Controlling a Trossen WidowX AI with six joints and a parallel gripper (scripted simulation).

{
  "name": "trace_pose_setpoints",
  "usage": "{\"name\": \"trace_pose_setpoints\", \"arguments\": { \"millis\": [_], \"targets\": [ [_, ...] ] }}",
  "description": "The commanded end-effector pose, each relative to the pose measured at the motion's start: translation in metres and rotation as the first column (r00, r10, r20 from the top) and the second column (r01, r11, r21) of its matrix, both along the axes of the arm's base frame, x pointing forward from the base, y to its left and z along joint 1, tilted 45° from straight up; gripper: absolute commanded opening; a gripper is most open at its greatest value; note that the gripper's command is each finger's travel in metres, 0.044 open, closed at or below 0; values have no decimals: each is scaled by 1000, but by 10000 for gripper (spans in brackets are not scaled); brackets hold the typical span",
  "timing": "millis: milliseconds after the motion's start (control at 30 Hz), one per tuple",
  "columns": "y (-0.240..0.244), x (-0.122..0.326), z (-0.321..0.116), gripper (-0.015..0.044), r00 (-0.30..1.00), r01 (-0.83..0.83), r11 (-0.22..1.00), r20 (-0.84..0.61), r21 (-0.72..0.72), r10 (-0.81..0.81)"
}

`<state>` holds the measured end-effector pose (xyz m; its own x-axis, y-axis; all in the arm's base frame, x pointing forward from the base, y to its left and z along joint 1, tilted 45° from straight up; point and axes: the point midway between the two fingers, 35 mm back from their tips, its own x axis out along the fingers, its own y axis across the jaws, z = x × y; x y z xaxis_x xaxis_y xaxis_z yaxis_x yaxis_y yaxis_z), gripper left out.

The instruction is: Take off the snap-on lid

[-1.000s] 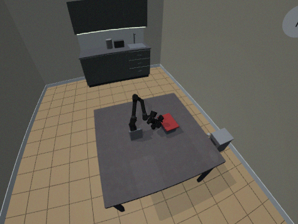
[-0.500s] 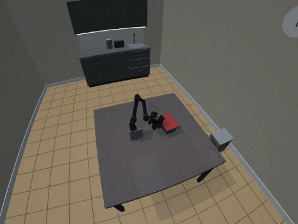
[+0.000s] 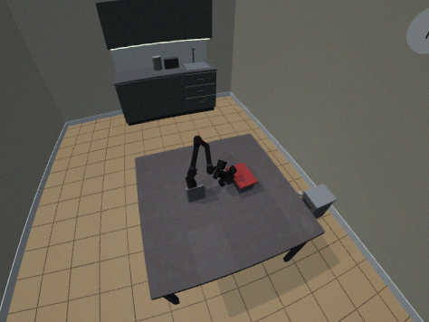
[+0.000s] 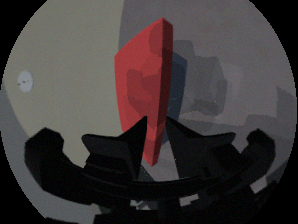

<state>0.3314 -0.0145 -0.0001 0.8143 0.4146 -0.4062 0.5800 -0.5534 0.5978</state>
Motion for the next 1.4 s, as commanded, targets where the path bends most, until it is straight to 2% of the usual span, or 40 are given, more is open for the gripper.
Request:
{"name": "trace_pose_setpoints", "arguments": {
  "millis": [0,1367],
  "targets": [
    [0,0,-1,0,1000,0,1000,-4,5,0],
    [-6,-1,6,0,1000,0,1000,0,0,0]
  ]
}}
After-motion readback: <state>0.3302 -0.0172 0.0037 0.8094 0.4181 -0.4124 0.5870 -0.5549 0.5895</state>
